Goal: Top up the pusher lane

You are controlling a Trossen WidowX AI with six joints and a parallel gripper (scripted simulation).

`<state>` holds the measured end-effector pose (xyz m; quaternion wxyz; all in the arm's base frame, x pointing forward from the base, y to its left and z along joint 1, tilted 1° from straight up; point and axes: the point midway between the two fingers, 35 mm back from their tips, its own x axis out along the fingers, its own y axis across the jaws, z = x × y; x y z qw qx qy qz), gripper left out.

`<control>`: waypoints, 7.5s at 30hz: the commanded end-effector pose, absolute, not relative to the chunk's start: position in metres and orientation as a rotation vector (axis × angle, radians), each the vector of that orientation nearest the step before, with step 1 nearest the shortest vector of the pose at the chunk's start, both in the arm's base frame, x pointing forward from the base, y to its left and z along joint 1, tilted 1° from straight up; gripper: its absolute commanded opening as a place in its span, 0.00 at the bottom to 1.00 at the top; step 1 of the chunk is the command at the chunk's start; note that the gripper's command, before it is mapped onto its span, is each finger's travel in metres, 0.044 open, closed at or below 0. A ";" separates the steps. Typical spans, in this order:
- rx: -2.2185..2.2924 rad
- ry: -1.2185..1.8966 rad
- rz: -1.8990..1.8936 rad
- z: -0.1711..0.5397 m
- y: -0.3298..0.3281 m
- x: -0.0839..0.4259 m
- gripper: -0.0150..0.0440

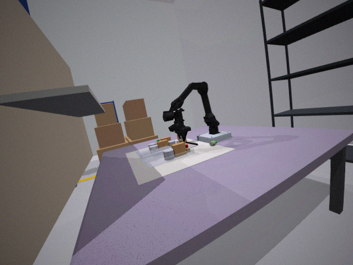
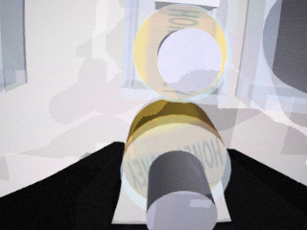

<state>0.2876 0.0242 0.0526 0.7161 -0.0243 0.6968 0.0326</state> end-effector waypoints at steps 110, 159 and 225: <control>-0.058 1.545 0.073 0.051 0.028 0.336 0.25; -0.058 1.545 0.073 0.039 0.028 0.336 0.25; -0.058 1.545 0.073 0.030 0.028 0.333 0.25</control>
